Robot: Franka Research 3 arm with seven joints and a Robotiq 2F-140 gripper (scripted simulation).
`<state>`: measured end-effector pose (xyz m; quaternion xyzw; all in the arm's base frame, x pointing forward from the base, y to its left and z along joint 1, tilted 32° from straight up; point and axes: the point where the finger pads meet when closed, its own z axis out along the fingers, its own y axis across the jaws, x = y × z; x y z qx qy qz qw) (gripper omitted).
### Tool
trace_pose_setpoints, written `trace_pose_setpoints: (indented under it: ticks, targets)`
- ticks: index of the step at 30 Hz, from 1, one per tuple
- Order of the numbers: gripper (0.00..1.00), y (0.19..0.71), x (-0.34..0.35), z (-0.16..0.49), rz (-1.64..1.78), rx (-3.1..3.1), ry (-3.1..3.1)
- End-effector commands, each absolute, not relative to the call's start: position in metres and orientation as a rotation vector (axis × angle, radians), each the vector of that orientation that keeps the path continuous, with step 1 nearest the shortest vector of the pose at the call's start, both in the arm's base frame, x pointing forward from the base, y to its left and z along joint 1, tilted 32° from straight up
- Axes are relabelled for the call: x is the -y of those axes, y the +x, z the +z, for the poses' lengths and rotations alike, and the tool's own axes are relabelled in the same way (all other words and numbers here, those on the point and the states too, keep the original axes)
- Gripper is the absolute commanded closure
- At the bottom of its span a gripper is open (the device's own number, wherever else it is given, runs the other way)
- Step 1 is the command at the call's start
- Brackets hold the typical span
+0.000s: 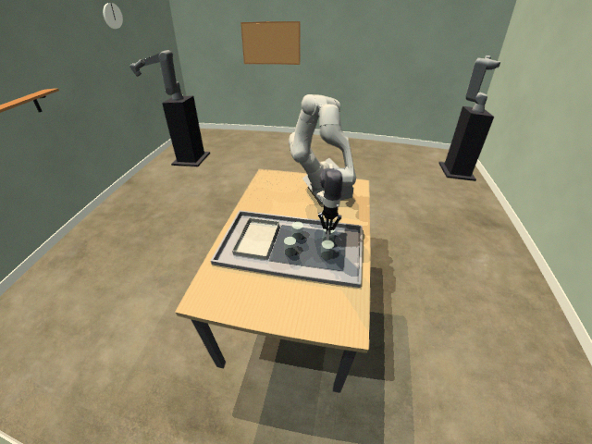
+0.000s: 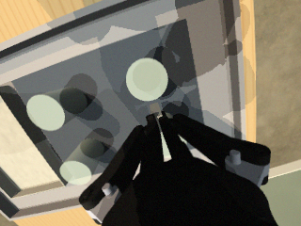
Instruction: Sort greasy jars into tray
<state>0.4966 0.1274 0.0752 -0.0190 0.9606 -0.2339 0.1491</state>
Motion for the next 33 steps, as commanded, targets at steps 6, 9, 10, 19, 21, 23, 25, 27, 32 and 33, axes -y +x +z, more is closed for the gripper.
trace_pose_setpoints:
  ticks: [6, 9, 10, 19, 21, 23, 25, 27, 32, 33]
  targets:
    - [1.0, 0.4959, -0.1282, 0.0751, -0.667, -2.76, -0.054]
    - [1.0, 0.4956, -0.1282, 0.075, -0.667, -2.76, -0.054]
    - [1.0, 0.4954, -0.1282, 0.075, -0.667, -2.76, -0.054]
    - [1.0, 0.4945, -0.1281, 0.0747, -0.667, -2.76, -0.054]
    - [1.0, 0.4943, -0.128, 0.0747, -0.667, -2.76, -0.054]
    - [1.0, 0.494, -0.128, 0.0746, -0.667, -2.76, -0.054]
    - [1.0, 0.4938, -0.128, 0.0745, -0.667, -2.76, -0.054]
    - [1.0, 0.4935, -0.128, 0.0744, -0.667, -2.76, -0.054]
    - [1.0, 0.4929, -0.1279, 0.0742, -0.667, -2.76, -0.054]
    - [1.0, 0.4929, -0.1279, 0.0742, -0.667, -2.76, -0.054]
